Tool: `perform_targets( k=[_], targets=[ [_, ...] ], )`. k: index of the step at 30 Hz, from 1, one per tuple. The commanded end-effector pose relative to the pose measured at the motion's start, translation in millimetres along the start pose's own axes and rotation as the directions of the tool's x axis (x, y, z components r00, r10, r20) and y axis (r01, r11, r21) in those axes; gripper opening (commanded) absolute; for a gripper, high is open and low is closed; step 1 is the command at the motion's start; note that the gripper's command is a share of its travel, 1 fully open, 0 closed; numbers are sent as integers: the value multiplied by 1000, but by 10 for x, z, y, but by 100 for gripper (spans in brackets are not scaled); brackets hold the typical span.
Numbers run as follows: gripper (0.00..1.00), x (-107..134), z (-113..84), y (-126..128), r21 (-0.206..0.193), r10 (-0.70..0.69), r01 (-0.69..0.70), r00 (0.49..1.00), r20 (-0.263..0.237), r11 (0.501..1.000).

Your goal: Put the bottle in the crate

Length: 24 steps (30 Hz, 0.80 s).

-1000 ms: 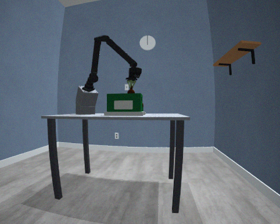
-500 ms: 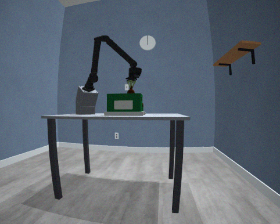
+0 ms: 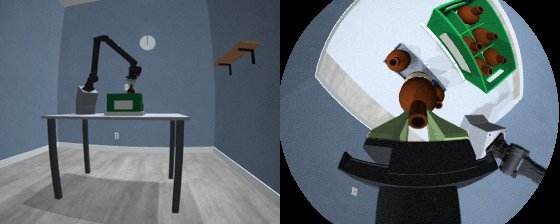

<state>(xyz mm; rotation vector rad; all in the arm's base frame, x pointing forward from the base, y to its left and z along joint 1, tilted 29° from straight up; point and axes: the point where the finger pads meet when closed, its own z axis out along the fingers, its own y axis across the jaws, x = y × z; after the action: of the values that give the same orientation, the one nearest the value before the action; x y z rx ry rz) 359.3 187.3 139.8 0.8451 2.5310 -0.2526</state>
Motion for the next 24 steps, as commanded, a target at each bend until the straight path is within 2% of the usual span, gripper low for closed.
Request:
perform_targets(
  k=[1,24],
  targets=[
    [0,-139,-402,191,-85,36,-34,999,21,996],
    [0,-133,-609,173,-87,37,-35,999,20,996]
  ],
)
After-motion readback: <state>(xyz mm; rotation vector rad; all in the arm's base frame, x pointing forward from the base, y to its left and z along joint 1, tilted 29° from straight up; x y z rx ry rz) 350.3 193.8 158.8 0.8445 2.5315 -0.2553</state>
